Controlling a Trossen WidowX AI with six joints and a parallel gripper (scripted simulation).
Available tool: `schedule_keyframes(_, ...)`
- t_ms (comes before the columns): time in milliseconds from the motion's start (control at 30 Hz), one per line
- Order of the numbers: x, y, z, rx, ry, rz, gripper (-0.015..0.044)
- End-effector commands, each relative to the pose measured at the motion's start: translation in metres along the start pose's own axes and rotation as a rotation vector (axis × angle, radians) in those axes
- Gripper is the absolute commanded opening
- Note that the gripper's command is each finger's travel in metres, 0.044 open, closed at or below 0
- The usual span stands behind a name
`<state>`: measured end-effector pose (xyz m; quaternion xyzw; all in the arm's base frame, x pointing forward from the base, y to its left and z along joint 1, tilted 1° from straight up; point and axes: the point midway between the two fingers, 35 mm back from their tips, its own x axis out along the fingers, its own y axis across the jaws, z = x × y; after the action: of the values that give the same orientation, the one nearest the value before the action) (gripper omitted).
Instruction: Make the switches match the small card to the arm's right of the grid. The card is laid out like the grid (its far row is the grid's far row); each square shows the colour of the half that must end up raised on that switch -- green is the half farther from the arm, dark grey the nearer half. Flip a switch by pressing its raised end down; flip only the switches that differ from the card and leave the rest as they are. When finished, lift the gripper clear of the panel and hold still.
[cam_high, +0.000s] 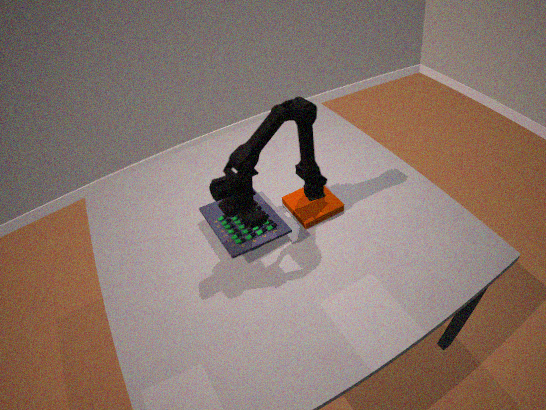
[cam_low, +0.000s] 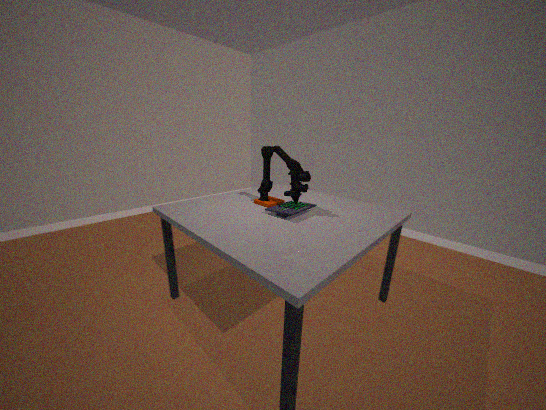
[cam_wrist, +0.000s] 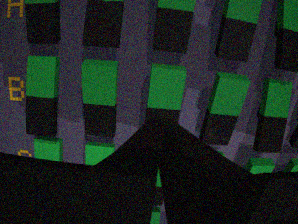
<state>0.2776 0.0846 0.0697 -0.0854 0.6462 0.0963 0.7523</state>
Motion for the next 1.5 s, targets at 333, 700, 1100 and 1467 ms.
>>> schedule_keyframes(333, -0.064, 0.000, 0.003, 0.003, 0.027, -0.003, 0.0000)
schedule_keyframes(700, -0.065, 0.053, -0.037, 0.004, 0.030, 0.002, 0.0000)
schedule_keyframes(1100, -0.025, 0.053, -0.039, 0.004, 0.004, 0.002, 0.0000)
schedule_keyframes(1467, -0.012, 0.053, -0.040, 0.004, 0.004, 0.002, 0.0000)
